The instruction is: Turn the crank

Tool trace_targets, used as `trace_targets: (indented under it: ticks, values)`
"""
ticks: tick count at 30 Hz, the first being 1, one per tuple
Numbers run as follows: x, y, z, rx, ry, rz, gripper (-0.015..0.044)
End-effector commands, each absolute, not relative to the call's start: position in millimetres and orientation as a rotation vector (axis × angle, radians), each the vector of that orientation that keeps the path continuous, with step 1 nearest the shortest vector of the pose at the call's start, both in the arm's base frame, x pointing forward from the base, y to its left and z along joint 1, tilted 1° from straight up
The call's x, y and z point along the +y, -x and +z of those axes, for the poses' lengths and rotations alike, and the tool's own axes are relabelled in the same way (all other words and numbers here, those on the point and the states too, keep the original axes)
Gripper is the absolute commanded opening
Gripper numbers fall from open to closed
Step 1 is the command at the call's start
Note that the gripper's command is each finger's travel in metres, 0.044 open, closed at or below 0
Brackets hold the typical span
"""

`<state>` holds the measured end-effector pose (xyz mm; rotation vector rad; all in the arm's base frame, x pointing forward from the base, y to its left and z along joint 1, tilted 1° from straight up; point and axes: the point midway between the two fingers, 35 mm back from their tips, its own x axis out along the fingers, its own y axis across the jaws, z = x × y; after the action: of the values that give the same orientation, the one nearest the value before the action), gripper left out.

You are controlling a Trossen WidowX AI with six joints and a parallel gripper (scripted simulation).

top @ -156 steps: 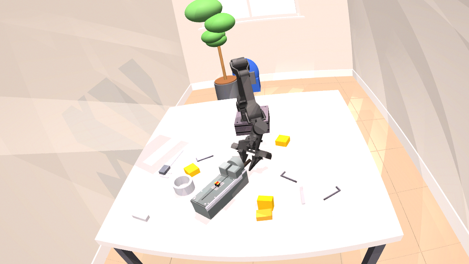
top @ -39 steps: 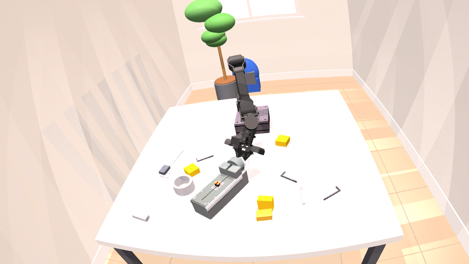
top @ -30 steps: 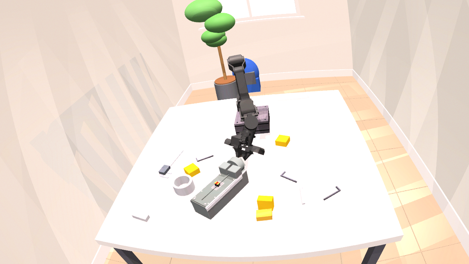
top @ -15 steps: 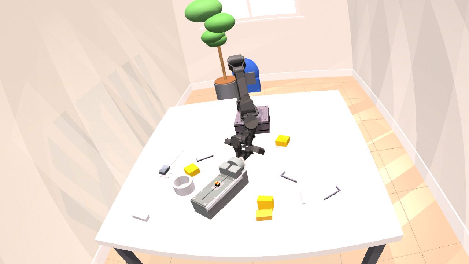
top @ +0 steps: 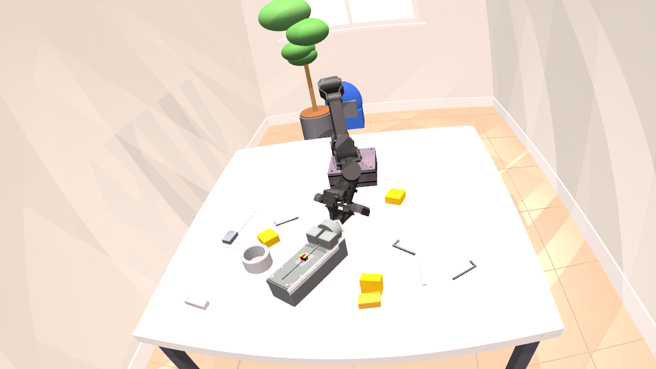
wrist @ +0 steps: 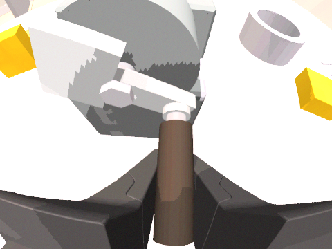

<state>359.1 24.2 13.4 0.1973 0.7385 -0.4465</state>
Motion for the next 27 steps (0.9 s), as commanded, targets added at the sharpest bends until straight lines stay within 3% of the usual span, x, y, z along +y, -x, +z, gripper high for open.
trace_targets:
  ticks: [1, 14, 27]
  values:
    - [24, -359, 14, 0.738, -0.197, -0.446, 0.0105]
    - [24, -359, 14, 0.738, -0.197, -0.446, 0.044]
    - [25, -358, 61, 0.738, -0.198, -0.446, 0.044]
